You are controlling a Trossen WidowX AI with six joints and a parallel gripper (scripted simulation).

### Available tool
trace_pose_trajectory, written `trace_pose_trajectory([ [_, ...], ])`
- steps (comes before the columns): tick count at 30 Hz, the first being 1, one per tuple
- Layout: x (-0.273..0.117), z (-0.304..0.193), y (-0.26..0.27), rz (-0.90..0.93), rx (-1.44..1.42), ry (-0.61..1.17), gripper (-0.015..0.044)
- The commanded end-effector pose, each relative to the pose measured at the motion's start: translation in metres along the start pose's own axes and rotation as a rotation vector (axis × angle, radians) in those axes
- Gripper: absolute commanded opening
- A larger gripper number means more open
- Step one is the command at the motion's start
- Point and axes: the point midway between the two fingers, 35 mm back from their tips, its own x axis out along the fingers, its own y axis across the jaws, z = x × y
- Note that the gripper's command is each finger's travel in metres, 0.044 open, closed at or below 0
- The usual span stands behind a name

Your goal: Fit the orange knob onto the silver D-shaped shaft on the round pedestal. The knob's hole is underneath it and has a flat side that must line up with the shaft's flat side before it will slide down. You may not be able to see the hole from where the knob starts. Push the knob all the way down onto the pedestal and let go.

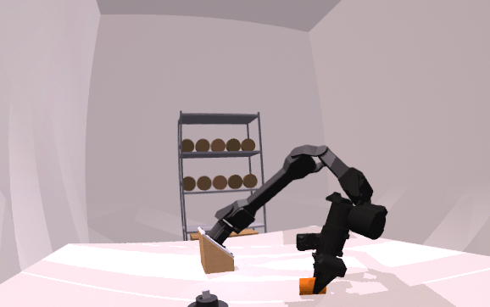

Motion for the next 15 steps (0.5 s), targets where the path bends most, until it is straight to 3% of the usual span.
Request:
trace_pose_trajectory([
  [1, 0.0019, 0.0001, -0.0012, -0.007, 0.004, 0.0, 0.024],
  [15, 0.0019, 0.0001, -0.0012, -0.007, 0.004, 0.0, 0.0181],
])
